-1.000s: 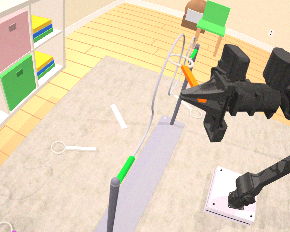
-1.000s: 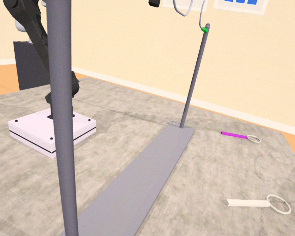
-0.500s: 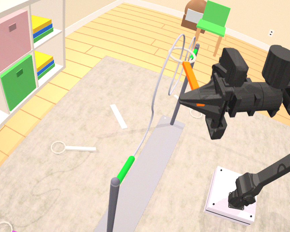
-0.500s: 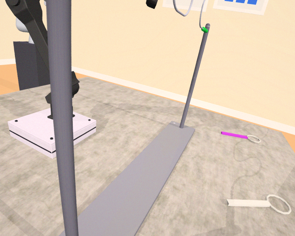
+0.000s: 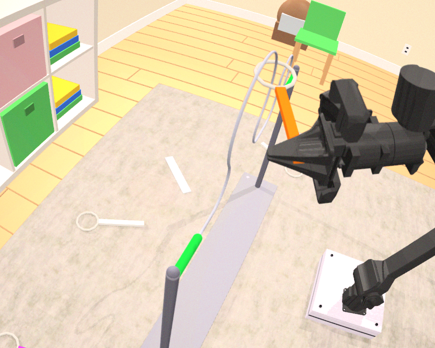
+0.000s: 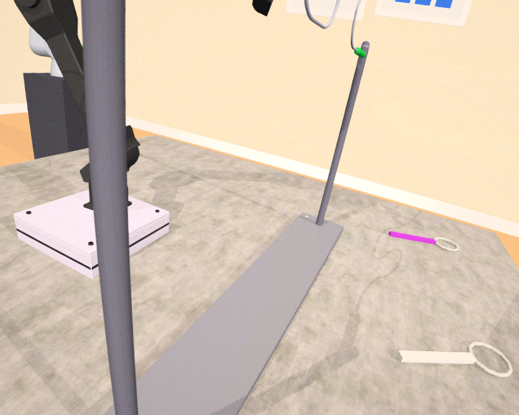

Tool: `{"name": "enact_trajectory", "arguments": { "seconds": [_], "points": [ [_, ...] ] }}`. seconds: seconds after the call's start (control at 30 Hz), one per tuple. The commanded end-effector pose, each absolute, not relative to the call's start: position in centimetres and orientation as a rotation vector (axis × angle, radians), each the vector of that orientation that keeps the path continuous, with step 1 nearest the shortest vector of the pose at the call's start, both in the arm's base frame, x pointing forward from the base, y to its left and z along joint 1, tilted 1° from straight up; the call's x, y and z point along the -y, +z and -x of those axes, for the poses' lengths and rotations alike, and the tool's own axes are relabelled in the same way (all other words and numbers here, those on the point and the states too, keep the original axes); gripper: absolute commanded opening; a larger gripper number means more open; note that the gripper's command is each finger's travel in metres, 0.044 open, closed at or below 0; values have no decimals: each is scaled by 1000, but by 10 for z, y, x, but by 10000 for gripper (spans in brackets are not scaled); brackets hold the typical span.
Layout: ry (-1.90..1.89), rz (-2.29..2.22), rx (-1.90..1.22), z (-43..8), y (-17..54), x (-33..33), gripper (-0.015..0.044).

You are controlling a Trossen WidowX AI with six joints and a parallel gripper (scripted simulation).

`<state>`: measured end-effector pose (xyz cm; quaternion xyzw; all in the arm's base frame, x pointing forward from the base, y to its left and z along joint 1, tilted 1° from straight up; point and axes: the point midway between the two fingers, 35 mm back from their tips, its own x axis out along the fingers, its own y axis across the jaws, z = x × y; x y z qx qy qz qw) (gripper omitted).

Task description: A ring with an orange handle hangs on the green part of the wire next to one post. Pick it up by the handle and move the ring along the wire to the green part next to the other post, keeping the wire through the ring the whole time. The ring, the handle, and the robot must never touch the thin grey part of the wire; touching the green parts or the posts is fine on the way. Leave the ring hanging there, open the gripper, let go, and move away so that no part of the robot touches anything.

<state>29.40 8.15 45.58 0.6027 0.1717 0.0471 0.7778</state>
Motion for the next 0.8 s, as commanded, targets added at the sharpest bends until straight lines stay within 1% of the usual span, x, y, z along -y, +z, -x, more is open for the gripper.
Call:
{"name": "enact_trajectory", "arguments": {
  "seconds": [0.0, 0.77],
  "points": [
    [84, -1258, -377, -296, 454, -81, -150],
    [-7, -984, -412, -296, 444, -77, -150]
  ]
}}
